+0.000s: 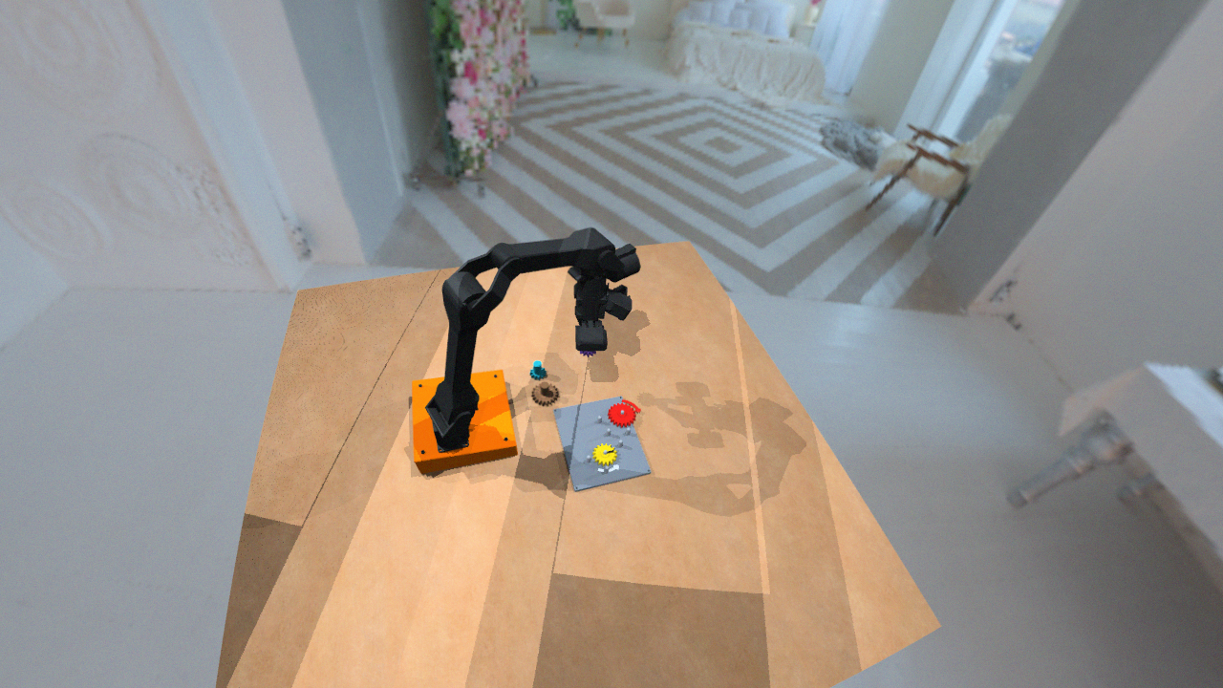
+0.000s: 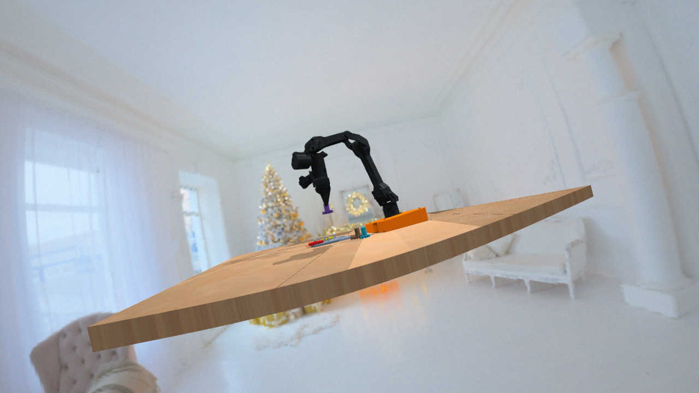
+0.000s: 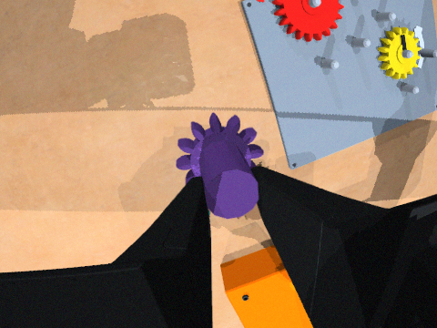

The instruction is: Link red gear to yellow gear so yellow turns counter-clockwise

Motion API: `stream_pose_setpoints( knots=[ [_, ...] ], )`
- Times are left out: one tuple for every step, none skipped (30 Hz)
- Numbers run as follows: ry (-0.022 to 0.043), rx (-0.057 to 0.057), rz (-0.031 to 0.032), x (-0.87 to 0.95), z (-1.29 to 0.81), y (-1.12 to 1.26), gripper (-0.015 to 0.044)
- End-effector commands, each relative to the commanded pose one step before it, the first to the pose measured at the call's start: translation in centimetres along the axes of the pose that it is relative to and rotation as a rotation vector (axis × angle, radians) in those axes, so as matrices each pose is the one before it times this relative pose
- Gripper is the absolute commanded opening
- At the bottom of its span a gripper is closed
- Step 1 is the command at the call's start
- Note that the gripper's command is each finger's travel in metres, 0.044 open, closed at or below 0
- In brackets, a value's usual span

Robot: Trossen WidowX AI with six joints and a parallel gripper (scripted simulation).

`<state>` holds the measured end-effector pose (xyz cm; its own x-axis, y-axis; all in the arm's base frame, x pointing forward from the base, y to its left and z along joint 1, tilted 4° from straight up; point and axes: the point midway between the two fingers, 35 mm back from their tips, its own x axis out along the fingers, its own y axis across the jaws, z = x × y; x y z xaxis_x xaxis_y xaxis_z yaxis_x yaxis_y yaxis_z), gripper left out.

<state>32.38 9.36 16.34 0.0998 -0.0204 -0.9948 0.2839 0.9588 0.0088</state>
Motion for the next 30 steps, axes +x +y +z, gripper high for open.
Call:
stream_pose_setpoints(
  knots=[
    [0.00589,-0.0012,0.00217,0.504,0.696,-0.653,0.0],
    [-0.00013,0.0,-0.00018,0.089,0.177,-0.176,0.0],
    [-0.00013,0.0,-0.00018,0.089,0.176,-0.178,0.0],
    [-0.00014,0.0,-0.00018,0.089,0.175,-0.18,0.0],
    [-0.00014,0.0,-0.00018,0.089,0.174,-0.182,0.0],
    [-0.00014,0.0,-0.00018,0.089,0.172,-0.184,0.0],
    [-0.00014,0.0,-0.00018,0.089,0.171,-0.186,0.0],
    [-0.00015,0.0,-0.00019,0.09,0.17,-0.188,0.0],
    [-0.00015,0.0,-0.00019,0.09,0.169,-0.189,0.0],
    [-0.00015,0.0,-0.00019,0.09,0.167,-0.191,0.0],
    [-0.00015,0.0,-0.00019,0.09,0.166,-0.193,0.0],
    [-0.00016,0.0,-0.00019,0.09,0.165,-0.195,0.0],
    [-0.00016,0.0,-0.0002,0.09,0.163,-0.197,0.0],
    [-0.00016,0.0,-0.0002,0.09,0.162,-0.198,0.0],
    [-0.00016,0.0,-0.0002,0.09,0.16,-0.2,0.0],
    [-0.00016,0.0,-0.0002,0.09,0.159,-0.202,0.0],
    [-0.00017,0.0,-0.0002,0.09,0.158,-0.204,0.0],
    [-0.00017,0.0,-0.00021,0.09,0.156,-0.205,0.0],
    [-0.00002,0.0002,-0.00025,0.091,0.152,-0.207,0.0],
    [-0.00003,0.0002,-0.00025,0.091,0.151,-0.209,0.0],
    [-0.00003,0.0002,-0.00025,0.091,0.149,-0.211,0.0],
    [-0.00003,0.0002,-0.00025,0.091,0.148,-0.212,0.0],
    [-0.00003,0.0002,-0.00025,0.091,0.146,-0.214,0.0],
    [-0.00003,0.0002,-0.00025,0.091,0.145,-0.215,0.0],
    [-0.00003,0.0002,-0.00025,0.091,0.143,-0.217,0.0],
    [-0.00003,0.0002,-0.00025,0.091,0.142,-0.219,0.0],
    [-0.00034,0.0002,0.00004,0.09,0.141,-0.212,0.0],
    [-0.00035,0.0002,0.00004,0.09,0.141,-0.215,0.0],
    [-0.00036,0.0002,0.00003,0.09,0.139,-0.217,0.0],
    [-0.00036,0.0002,0.00003,0.09,0.138,-0.219,0.0]
  ],
)
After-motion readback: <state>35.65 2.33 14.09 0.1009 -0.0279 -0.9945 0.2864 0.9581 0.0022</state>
